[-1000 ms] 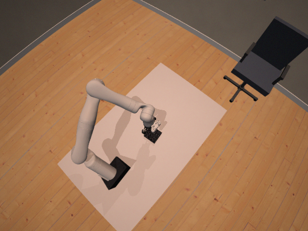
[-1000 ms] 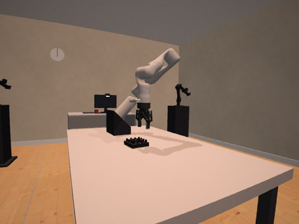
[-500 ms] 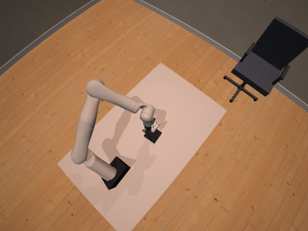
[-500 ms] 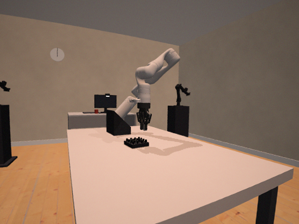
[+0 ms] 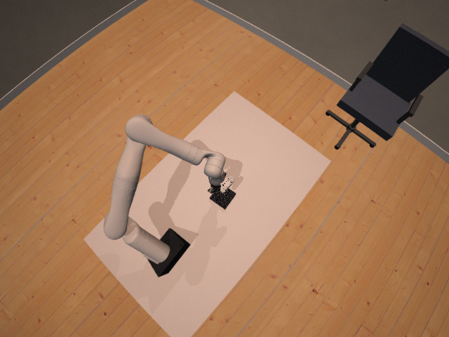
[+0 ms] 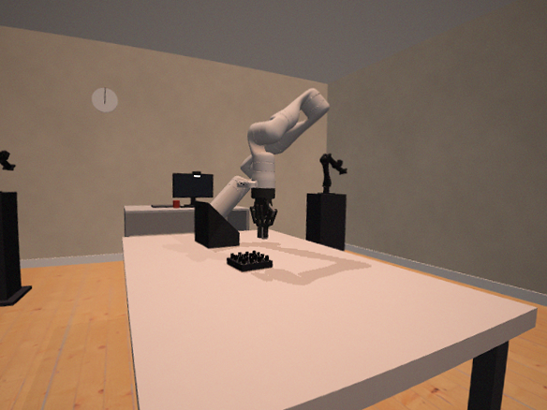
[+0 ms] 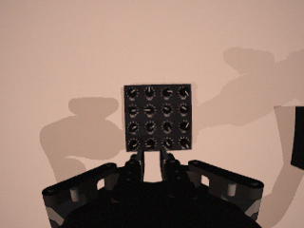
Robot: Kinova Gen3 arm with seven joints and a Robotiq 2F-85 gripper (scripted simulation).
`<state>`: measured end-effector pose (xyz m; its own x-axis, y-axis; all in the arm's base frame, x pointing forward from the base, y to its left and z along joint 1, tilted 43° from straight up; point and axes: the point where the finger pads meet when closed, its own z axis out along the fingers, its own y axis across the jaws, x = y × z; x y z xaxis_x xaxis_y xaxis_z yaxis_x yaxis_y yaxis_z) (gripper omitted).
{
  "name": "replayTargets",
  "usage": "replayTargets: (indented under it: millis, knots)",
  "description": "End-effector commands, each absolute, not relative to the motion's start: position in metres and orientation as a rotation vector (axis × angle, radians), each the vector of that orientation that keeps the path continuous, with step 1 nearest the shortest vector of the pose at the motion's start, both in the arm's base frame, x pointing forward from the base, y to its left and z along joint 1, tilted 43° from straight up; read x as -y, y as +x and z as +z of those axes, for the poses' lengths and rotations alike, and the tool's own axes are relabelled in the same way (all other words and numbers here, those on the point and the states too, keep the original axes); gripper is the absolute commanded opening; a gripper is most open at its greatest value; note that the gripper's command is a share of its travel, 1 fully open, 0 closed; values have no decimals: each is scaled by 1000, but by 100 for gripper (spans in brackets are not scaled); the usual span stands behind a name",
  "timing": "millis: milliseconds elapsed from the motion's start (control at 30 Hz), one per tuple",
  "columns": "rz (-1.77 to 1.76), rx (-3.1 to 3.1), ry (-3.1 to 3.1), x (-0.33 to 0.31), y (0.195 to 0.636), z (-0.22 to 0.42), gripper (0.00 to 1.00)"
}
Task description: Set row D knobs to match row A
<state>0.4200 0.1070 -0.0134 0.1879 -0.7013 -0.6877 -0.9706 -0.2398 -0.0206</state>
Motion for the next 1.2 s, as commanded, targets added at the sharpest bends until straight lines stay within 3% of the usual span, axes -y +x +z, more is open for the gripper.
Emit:
replayTargets:
  millis: [0,1167]
  knots:
    - [781,-1563,-2012,-106,421,-13,19]
    - [781,-1564,-2012,-117,419,-25,19]
